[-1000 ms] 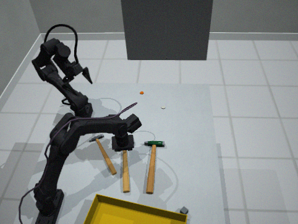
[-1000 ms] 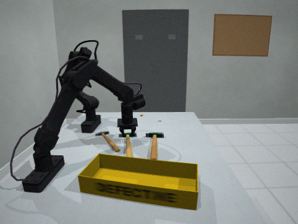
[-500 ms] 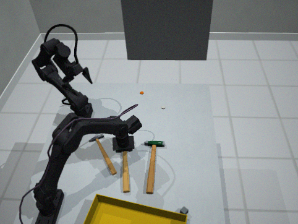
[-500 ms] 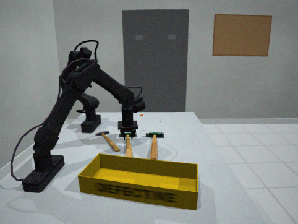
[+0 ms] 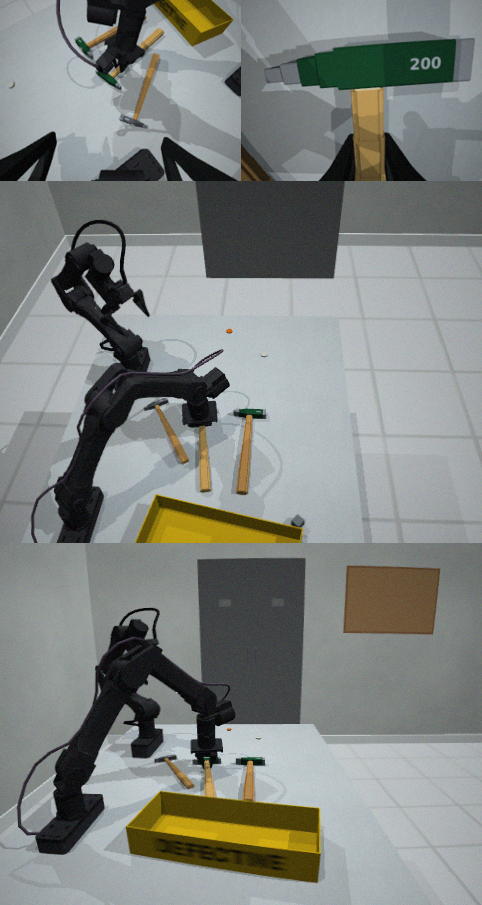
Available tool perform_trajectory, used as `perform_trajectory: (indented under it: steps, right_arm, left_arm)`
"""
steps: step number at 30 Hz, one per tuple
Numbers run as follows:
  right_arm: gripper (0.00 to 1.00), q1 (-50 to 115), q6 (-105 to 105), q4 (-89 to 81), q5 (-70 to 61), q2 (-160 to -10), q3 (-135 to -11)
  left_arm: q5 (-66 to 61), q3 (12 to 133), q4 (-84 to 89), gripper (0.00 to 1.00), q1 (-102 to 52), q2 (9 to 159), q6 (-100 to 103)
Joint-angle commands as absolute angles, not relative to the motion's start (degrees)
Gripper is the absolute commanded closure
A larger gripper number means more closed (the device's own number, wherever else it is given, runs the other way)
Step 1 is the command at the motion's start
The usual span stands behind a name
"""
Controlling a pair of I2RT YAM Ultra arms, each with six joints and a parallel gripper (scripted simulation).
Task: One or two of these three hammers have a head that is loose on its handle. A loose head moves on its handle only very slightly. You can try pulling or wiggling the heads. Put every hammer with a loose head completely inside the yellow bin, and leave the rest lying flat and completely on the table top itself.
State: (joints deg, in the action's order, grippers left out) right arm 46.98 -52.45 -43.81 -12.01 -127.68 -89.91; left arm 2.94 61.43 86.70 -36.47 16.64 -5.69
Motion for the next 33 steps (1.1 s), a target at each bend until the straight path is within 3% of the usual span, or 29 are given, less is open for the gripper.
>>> perform_trajectory:
  steps: [1,8,9,10,12,13,14,33]
  right_arm:
    - [0.81,47.0,-52.6,-42.7,-12.0,-126.4,-89.6]
    - [0.88,46.8,-52.7,-42.6,-12.2,-126.2,-89.0]
    - [1.00,46.8,-52.7,-42.6,-12.2,-126.2,-89.0]
    - [1.00,46.8,-52.7,-42.6,-12.2,-126.2,-89.0]
    - [1.00,46.6,-52.9,-42.5,-12.2,-126.0,-88.7]
    - [0.89,46.6,-52.9,-42.5,-12.2,-126.0,-88.7]
    - [0.87,46.6,-52.8,-43.4,-12.2,-125.8,-89.4]
    - [0.87,46.7,-52.7,-57.6,-12.5,-121.2,-98.7]
  left_arm:
    - [2.3,63.0,87.5,0.00,-35.9,15.8,-6.0]
    - [2.3,63.0,87.5,0.00,-35.9,15.8,-6.0]
    - [2.3,63.0,87.5,0.00,-35.9,15.8,-6.0]
    - [2.3,63.0,87.5,0.00,-35.9,15.8,-6.0]
    - [2.3,63.0,87.5,0.00,-35.9,15.8,-6.0]
    - [2.3,63.0,87.5,0.00,-35.9,15.8,-6.0]
    - [2.3,63.0,87.5,0.00,-35.9,15.8,-6.0]
    - [2.3,63.0,87.5,0.00,-35.9,15.8,-6.0]
